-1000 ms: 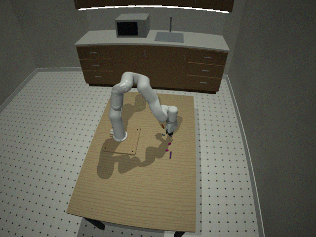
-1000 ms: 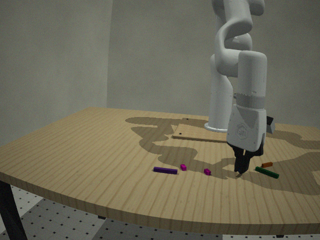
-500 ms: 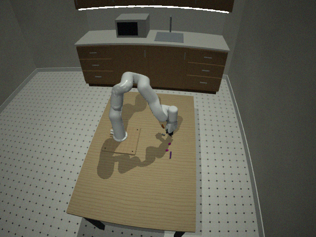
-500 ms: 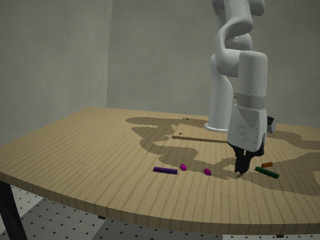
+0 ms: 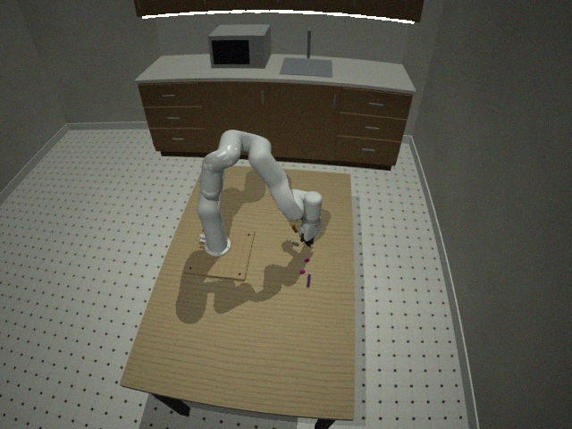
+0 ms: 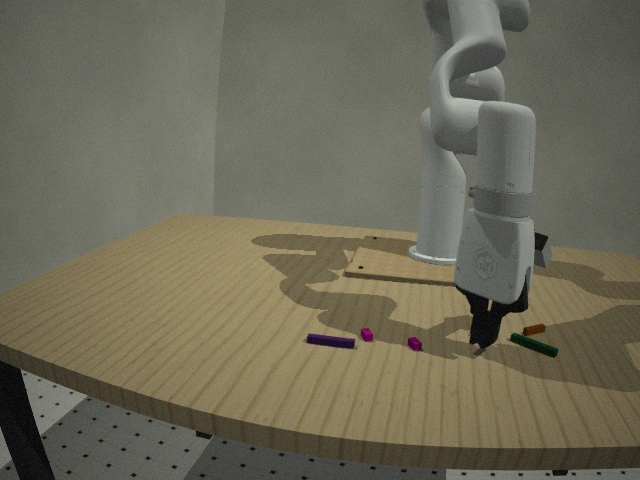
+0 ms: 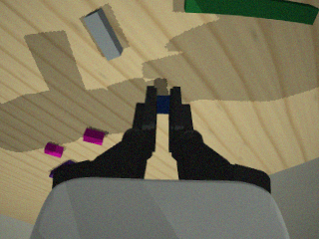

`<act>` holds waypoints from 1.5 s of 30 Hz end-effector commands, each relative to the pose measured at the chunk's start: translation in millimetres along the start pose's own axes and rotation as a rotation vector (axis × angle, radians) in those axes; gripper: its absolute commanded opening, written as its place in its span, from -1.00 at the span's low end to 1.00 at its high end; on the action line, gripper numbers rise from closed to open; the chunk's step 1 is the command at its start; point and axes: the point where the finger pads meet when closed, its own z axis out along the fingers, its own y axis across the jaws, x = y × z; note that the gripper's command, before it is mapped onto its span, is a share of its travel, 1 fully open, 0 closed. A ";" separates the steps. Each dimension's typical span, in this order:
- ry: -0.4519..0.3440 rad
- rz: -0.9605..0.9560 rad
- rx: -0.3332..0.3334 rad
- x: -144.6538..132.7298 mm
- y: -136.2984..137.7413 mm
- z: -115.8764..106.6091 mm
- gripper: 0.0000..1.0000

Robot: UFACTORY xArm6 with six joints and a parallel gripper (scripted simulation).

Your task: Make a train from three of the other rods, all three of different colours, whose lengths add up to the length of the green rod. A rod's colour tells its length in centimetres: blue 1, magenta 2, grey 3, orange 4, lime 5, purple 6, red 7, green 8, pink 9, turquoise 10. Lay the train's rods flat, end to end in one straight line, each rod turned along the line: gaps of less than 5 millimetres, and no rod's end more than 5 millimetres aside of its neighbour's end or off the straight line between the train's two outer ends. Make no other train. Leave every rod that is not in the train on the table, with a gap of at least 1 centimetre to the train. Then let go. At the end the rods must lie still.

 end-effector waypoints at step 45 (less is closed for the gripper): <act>-0.003 0.000 -0.003 -1.0 1.2 10.4 -0.92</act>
